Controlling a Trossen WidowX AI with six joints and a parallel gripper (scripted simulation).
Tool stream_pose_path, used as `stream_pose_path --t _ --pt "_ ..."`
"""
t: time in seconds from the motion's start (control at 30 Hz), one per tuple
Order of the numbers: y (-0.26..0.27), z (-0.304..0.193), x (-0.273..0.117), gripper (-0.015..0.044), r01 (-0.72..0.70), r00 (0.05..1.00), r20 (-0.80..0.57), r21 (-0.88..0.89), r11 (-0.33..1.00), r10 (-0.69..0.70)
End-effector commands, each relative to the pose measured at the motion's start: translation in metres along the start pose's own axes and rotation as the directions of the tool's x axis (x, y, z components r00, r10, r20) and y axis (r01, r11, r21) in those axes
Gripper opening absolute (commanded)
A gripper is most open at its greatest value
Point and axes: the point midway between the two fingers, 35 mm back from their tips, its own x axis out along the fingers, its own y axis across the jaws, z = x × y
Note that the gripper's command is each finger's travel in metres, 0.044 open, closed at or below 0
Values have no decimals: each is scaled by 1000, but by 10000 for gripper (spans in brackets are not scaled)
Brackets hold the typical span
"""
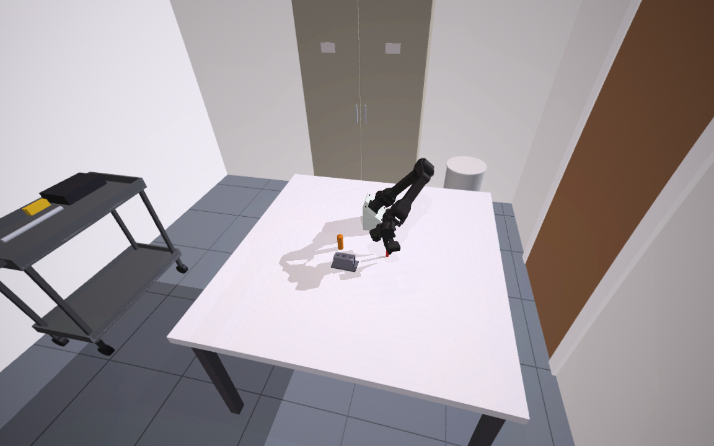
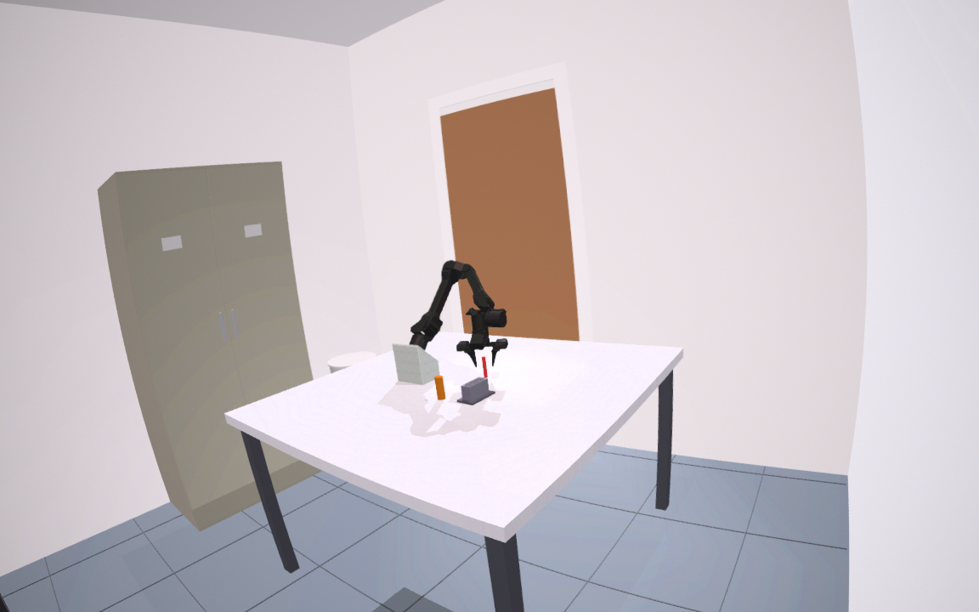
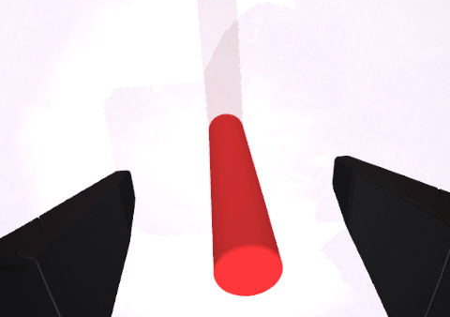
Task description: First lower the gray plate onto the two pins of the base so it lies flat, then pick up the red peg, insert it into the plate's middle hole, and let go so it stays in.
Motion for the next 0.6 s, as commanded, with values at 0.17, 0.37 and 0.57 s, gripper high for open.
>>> stream_pose_path --t 0.17,0.37,0.57 --pt "0 0 0 20 -2 1000 -3 3 1000 2" --pt "0 0 0 0 -2 1000 -3 3 1000 2" --pt "0 0 0 0 -2 1000 -3 3 1000 2"
